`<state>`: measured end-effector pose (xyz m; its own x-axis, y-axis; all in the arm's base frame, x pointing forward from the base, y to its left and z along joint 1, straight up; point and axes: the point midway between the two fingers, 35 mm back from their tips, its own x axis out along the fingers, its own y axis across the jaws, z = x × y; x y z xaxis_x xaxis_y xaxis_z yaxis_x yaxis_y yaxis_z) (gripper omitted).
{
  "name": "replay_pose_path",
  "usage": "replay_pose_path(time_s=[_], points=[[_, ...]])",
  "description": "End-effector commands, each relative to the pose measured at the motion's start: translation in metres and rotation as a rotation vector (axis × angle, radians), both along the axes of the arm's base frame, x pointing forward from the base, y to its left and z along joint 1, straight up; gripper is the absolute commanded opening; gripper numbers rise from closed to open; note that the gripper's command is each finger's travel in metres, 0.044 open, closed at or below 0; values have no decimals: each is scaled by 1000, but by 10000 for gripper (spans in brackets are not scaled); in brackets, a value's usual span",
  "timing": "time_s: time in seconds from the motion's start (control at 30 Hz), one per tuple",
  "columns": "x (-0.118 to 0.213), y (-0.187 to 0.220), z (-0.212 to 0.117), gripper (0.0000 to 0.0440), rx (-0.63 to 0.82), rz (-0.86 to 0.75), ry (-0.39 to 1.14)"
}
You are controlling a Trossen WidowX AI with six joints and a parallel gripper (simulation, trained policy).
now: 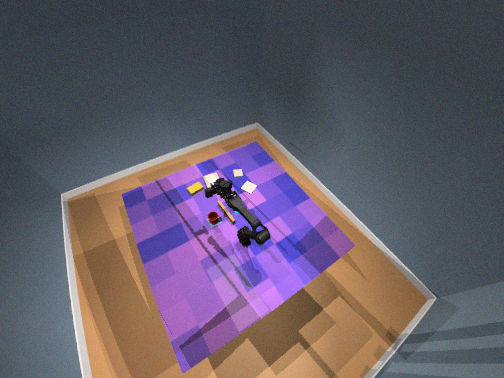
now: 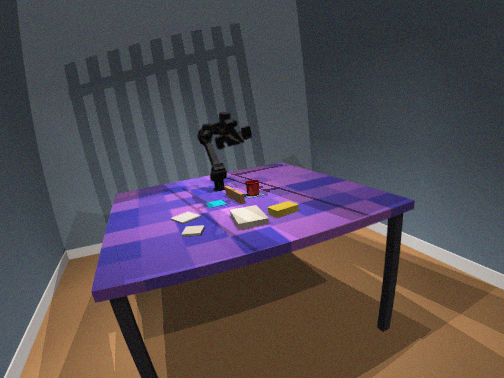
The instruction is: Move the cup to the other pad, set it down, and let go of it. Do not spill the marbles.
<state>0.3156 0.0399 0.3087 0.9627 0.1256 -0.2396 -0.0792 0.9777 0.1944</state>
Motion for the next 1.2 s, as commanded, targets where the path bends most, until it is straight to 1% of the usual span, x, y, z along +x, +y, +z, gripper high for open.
replay_pose_path(time_s=[0.0,0.6,1.17], points=[[2,5,-2,92,31,3,48],[-1,32,-8,110,210,2,314],[-10,55,-22,120,355,-77,595]])
